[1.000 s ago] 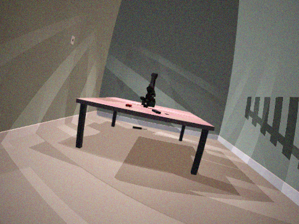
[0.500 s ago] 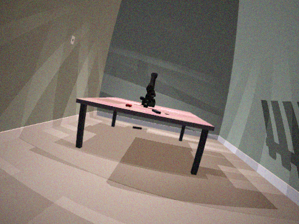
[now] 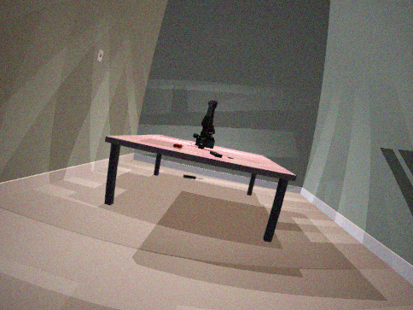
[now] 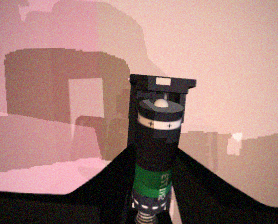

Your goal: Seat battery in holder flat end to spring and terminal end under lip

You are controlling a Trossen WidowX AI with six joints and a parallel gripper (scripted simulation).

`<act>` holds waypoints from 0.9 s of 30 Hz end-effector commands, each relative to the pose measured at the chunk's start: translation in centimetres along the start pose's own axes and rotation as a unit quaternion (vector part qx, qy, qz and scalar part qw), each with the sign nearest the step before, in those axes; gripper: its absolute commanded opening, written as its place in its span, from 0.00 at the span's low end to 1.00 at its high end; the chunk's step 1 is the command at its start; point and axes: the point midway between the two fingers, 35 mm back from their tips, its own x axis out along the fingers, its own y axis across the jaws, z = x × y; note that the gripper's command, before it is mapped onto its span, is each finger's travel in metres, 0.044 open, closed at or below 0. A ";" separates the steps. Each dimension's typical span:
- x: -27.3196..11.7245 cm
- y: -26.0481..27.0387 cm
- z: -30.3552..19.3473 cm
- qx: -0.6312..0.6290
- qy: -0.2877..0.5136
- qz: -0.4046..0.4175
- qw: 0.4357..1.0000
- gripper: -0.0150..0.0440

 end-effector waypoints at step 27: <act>0.5 0.0 -0.3 0.003 0.101 0.000 0.995 0.39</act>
